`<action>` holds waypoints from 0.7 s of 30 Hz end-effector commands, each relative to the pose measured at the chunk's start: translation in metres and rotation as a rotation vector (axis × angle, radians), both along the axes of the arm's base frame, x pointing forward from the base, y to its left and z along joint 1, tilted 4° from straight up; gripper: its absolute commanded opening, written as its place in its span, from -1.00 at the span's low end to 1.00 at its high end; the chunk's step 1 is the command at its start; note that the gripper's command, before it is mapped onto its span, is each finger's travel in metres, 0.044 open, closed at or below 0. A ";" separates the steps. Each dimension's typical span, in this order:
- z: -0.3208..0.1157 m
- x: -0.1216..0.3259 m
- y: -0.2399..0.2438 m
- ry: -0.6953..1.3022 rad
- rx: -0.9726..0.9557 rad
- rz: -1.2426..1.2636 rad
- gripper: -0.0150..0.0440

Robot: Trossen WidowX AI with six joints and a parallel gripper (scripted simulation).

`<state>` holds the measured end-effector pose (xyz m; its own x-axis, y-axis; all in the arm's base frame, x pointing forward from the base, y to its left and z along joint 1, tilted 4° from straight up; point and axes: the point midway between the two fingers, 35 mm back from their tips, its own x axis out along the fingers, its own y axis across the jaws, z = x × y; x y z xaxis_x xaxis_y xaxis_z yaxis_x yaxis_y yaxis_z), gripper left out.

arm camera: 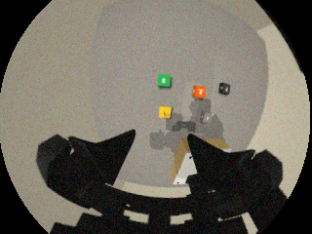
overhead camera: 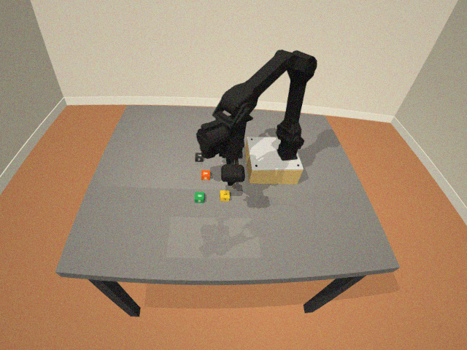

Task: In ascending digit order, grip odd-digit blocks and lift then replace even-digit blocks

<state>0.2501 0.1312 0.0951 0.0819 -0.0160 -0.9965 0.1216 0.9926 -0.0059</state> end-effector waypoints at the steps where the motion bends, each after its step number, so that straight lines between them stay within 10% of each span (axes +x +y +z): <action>1: 0.000 0.000 0.001 -0.004 -0.001 -0.006 0.86; 13: 0.001 0.002 0.001 -0.004 -0.001 -0.006 0.86; 21: 0.010 0.086 -0.012 -0.012 -0.003 -0.006 0.86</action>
